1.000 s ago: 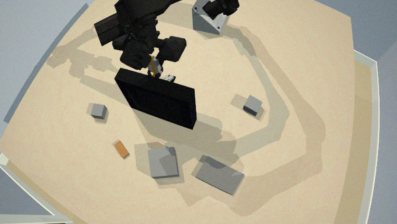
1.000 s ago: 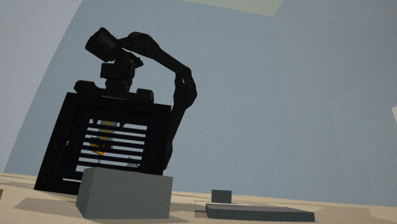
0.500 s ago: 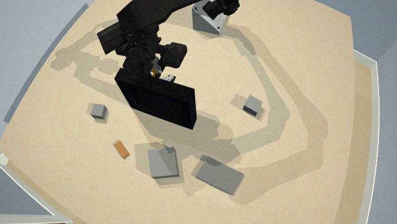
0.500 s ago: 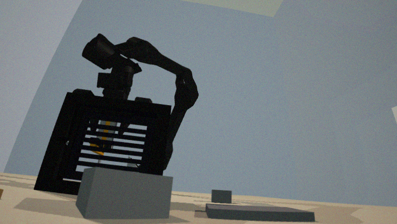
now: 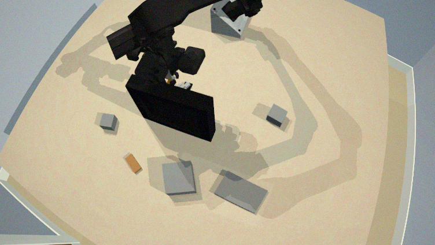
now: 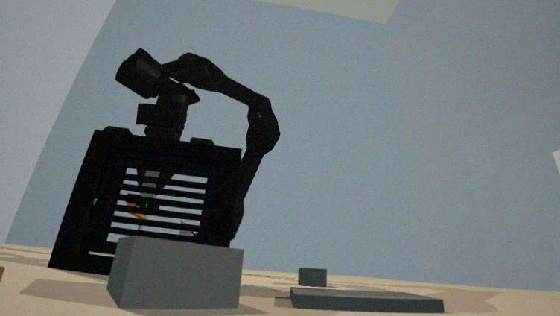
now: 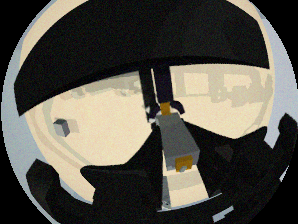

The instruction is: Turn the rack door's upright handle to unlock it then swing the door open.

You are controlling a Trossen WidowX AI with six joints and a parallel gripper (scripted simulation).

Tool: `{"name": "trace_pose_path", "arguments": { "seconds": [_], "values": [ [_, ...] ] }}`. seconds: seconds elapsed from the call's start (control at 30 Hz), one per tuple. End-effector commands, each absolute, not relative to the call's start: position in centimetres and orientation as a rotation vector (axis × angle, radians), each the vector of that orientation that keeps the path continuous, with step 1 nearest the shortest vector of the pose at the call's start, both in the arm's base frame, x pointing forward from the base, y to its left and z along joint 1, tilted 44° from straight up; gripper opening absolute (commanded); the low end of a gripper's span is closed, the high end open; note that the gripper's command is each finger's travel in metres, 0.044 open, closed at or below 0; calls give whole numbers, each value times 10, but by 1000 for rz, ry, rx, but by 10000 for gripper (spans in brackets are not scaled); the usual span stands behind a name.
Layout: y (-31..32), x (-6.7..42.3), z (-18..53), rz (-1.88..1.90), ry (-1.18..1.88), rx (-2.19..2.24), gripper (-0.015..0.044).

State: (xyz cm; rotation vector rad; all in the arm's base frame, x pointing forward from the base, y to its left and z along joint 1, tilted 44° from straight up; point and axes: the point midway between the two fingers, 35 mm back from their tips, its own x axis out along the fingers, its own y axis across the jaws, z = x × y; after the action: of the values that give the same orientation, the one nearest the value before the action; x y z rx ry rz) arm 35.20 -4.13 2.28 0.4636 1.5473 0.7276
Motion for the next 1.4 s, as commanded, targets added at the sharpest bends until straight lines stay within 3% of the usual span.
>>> {"name": "trace_pose_path", "arguments": {
  "seconds": [0.0, 0.3, 0.87, 1.37],
  "values": [
    [-41, 352, 22, 724, 1548, 470, 32],
    [-41, 352, 22, 669, 1579, 524, 10],
    [-41, 352, 22, -33, 1824, 1130, 10],
    [-41, 352, 22, -758, 1856, 1621, 10]
  ]
}}
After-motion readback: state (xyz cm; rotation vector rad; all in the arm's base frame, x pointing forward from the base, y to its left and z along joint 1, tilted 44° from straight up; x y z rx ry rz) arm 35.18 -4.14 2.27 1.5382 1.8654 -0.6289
